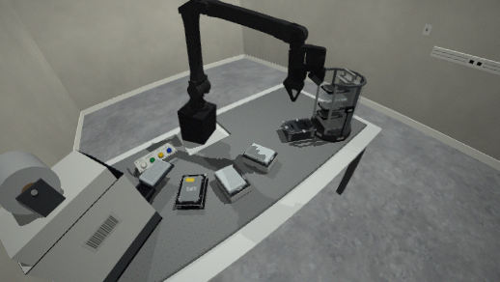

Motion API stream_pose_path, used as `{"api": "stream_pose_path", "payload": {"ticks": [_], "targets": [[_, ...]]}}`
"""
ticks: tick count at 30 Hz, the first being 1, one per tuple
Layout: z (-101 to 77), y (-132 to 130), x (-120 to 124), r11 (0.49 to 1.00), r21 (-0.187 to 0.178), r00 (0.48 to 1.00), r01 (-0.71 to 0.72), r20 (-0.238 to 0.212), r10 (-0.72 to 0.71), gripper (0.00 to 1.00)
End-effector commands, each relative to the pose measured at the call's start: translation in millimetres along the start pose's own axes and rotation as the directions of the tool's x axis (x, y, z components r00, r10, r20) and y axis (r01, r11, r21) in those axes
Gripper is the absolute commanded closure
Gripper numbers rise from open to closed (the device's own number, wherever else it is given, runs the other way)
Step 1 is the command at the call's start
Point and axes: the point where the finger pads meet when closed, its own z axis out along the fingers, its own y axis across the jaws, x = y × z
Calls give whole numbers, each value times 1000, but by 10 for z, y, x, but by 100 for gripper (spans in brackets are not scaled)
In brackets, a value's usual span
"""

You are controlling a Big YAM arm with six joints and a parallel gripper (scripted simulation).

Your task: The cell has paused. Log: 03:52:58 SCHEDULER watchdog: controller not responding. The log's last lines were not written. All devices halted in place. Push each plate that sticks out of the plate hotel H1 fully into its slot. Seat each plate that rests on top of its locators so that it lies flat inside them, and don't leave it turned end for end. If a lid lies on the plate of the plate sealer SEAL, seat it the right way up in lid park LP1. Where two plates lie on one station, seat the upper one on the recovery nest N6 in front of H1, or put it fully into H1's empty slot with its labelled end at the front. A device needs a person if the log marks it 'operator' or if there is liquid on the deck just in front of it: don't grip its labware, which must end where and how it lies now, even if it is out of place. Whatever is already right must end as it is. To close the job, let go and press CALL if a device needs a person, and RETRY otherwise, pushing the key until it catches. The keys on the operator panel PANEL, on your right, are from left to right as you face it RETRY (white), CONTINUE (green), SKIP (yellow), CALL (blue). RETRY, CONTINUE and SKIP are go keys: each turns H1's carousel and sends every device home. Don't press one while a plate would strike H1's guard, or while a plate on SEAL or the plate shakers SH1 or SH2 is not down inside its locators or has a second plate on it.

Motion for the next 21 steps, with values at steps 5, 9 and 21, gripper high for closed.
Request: {"api": "stream_pose_path", "payload": {"ticks": [5,9,21], "targets": [[-108,-223,48,1000,0,1000,-14,8,14,100],[-126,-349,62,986,-3,986,-168,24,168,100],[-124,-698,151,933,-8,932,-360,35,360,100]]}}
